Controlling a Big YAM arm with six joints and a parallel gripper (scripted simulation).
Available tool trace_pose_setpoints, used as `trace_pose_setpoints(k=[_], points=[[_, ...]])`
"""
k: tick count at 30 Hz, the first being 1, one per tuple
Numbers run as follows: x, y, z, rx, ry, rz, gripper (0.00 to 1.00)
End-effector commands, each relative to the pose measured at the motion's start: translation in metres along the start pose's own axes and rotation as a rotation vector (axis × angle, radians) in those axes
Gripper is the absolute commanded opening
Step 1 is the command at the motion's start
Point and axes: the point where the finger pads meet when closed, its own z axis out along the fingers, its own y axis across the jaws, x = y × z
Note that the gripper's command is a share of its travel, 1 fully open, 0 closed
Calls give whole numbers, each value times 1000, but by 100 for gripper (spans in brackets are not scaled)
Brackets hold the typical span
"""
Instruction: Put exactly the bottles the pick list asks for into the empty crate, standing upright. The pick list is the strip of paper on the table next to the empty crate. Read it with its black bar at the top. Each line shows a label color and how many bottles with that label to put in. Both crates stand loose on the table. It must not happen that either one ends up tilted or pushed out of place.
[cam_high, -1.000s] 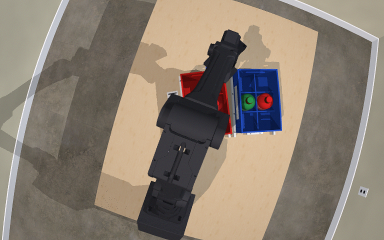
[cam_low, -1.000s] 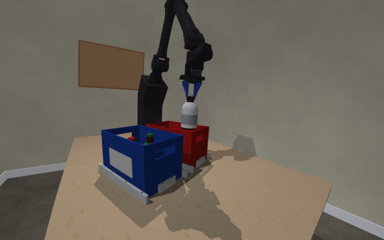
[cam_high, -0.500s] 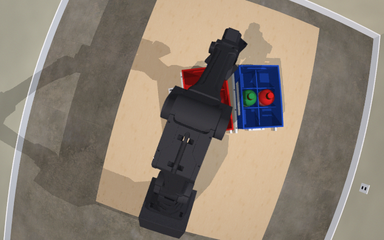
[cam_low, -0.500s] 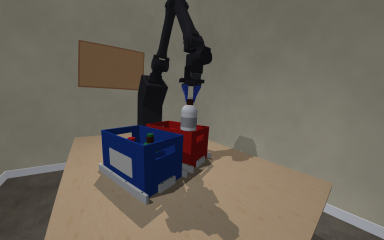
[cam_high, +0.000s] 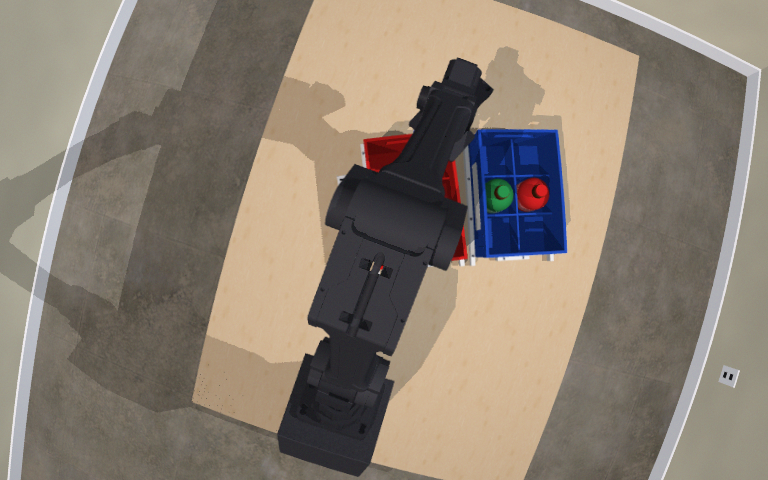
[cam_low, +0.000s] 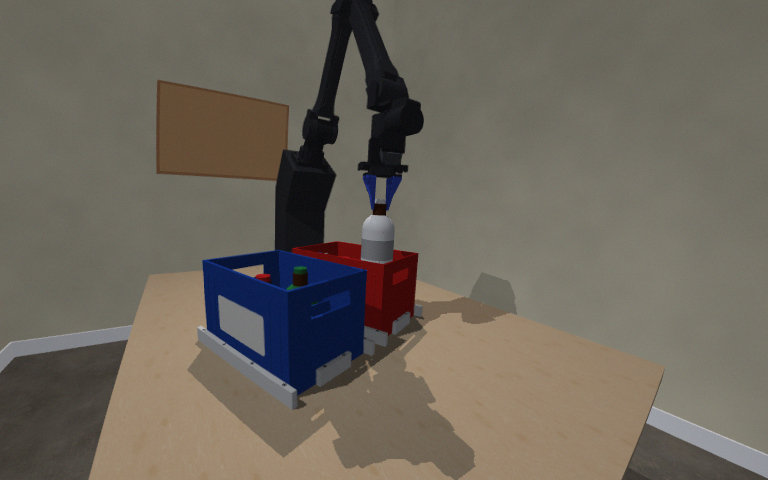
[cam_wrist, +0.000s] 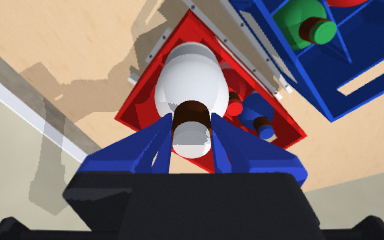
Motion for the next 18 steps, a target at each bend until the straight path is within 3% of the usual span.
trace_pose_setpoints(k=[1,6,9,15,18], points=[[-14,9,-6,-17,-39,3,0],[-21,12,-12,-28,-64,3,0],[-18,11,0,-21,-48,3,0],[-20,12,-4,-27,-62,2,0],[-12,9,11,-16,-35,3,0]])
